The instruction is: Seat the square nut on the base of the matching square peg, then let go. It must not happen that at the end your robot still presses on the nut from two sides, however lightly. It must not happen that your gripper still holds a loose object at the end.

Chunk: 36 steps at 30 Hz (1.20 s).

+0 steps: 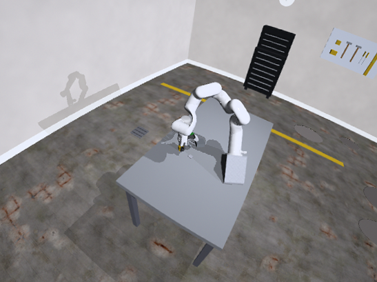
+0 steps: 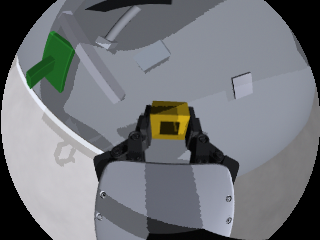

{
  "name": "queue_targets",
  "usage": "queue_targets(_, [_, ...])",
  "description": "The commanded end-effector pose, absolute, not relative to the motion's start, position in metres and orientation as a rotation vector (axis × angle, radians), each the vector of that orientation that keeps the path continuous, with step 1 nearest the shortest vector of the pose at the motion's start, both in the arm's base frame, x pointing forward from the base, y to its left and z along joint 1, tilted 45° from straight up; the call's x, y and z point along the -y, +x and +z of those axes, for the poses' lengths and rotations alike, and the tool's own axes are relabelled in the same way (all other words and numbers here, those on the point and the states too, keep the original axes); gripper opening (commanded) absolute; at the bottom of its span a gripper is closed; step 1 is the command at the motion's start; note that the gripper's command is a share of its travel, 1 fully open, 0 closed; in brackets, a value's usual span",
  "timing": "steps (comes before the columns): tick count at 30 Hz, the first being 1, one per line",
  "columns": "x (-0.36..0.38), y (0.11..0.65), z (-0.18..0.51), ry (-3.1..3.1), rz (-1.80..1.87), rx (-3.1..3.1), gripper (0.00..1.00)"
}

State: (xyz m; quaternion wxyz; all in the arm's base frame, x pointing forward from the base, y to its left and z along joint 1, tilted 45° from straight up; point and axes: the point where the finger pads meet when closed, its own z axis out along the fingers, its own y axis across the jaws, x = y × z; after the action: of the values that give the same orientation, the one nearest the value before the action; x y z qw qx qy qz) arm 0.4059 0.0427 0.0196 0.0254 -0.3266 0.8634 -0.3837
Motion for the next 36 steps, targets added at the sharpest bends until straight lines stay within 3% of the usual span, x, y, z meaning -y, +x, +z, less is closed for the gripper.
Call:
queue_targets(1, [-0.043, 0.407, 0.020, -1.010, -1.185, -2.668, 0.00])
queue_targets(36, [-0.075, 0.392, 0.054, -1.010, -1.185, -2.668, 0.00])
